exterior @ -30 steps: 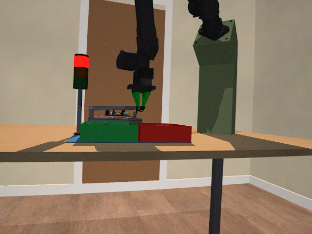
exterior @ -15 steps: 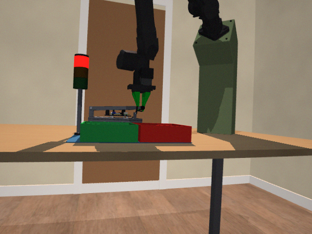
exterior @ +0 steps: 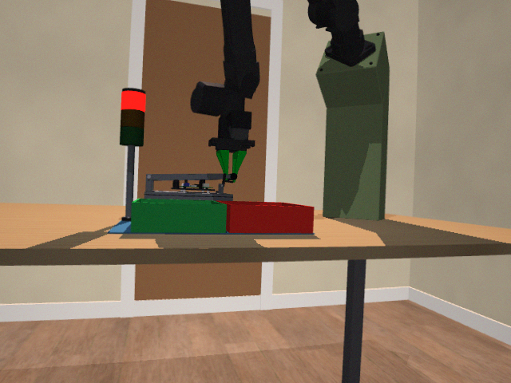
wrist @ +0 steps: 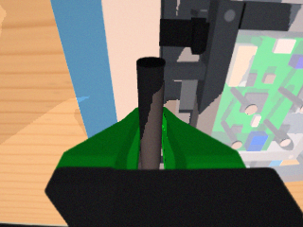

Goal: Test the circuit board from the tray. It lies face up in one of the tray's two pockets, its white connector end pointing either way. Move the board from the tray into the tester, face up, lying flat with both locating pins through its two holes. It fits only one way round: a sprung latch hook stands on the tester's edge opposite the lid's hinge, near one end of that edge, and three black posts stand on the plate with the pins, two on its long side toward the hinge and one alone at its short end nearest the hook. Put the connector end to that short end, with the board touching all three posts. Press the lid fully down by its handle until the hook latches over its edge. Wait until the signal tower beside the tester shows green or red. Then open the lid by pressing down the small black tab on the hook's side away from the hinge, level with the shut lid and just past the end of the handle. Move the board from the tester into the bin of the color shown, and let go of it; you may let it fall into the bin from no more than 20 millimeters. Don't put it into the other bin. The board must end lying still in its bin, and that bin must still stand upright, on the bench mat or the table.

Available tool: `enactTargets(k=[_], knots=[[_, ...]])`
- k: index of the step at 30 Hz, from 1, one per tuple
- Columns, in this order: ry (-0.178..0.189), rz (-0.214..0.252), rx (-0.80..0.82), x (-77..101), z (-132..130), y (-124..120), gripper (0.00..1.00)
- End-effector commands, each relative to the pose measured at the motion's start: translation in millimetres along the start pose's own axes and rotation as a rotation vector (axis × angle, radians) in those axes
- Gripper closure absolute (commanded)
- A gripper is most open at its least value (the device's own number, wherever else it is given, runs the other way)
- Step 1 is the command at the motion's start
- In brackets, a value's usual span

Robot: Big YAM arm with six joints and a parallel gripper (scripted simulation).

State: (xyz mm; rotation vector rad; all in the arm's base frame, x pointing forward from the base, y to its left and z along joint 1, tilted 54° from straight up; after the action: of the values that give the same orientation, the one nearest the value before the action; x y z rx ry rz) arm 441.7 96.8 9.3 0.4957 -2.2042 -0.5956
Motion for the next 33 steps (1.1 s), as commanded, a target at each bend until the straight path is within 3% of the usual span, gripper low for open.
enactTargets(k=[1, 33], knots=[[0.000, 0.013, -0.011, 14.8, 4.0, -5.9, 1.00], [-0.004, 0.011, -0.007, 50.1, -3.7, -5.0, 1.00]])
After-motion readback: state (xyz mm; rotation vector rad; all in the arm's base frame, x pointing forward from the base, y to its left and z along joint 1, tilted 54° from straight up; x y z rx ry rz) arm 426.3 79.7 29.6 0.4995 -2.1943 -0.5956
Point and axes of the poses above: the point where the finger pads meet when closed, its own x axis back along the fingers, its own z axis across the jaws, y = z × x, the point moved 4 cm from there along x, back along the fingers, and after that the axes turned 1 degree about x, right-handed, at the moved point
